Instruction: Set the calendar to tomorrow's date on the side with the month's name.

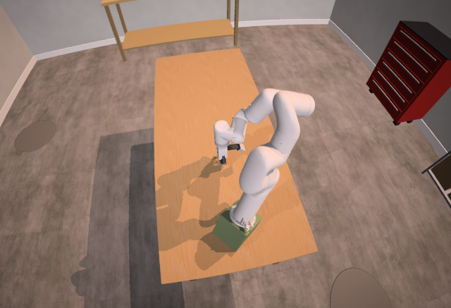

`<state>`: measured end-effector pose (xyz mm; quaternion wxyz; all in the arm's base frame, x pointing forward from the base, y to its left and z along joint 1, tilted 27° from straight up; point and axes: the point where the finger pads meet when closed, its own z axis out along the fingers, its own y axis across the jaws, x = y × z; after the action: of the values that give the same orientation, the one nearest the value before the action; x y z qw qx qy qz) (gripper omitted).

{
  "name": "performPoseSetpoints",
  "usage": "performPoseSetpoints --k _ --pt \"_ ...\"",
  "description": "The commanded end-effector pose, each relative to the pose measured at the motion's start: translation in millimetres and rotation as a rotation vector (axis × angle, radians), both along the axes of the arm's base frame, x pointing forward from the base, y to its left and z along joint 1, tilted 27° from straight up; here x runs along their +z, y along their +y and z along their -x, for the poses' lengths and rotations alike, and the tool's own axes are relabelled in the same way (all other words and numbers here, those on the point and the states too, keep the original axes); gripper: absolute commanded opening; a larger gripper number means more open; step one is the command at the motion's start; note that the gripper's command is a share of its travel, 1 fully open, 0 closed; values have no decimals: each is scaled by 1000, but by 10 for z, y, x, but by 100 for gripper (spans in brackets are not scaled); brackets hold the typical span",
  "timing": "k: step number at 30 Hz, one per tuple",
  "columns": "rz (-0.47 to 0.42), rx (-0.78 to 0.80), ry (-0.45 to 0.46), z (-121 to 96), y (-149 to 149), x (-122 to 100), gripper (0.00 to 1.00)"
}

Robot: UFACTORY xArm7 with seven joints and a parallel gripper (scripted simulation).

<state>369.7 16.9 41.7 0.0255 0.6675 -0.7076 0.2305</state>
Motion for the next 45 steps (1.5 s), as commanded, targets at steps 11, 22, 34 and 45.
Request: performPoseSetpoints --k 11,22,34,45 --pt "-1 2 -2 58 97 225 49" --pt "-1 2 -2 189 268 652 49" --pt "-1 2 -2 238 332 810 100" --pt "-1 2 -2 238 332 810 100"
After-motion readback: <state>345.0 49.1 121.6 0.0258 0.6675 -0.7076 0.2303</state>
